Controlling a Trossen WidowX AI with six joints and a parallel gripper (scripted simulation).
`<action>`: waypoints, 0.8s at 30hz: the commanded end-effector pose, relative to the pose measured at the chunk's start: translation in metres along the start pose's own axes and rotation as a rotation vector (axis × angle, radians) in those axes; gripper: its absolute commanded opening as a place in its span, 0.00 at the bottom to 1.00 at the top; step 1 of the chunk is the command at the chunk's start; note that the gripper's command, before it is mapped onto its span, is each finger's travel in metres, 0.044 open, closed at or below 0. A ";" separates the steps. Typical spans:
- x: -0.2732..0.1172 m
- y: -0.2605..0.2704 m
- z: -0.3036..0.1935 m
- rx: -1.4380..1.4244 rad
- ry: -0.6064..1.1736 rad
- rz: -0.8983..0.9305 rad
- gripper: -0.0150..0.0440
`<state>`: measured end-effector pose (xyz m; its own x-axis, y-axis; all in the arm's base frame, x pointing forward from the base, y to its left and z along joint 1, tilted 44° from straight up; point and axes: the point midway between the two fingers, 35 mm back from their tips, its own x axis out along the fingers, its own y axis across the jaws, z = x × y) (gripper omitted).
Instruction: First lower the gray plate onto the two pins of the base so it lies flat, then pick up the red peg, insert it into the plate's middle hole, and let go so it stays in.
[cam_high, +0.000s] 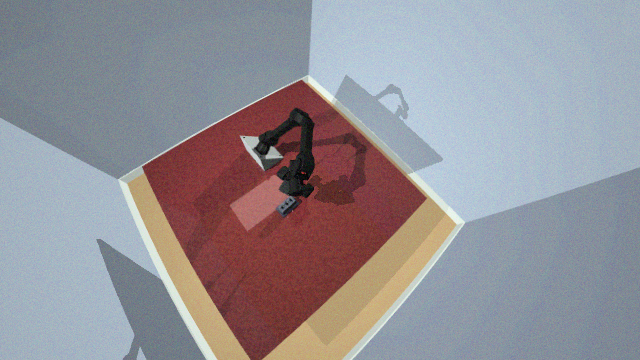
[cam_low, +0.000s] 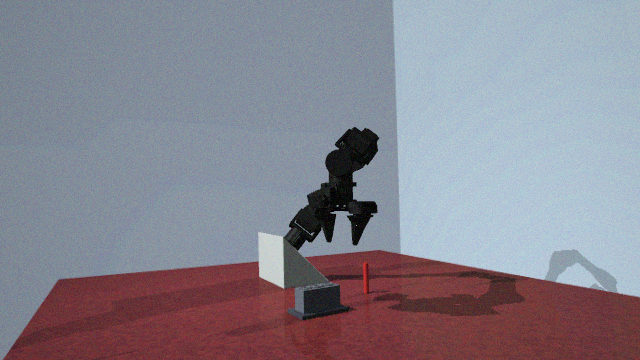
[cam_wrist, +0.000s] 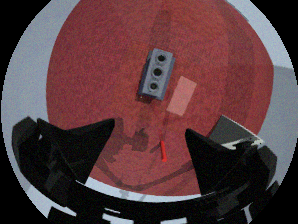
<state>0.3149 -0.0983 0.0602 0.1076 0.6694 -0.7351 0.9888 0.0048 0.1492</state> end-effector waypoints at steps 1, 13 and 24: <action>0.000 -0.014 -0.062 -0.112 0.006 -0.001 1.00; 0.009 -0.054 -0.136 -0.283 0.021 0.000 1.00; 0.045 -0.054 -0.137 -0.283 0.021 0.001 1.00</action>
<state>0.2529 0.0252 0.1172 0.1014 0.6823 -0.7240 0.9193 0.2139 0.3303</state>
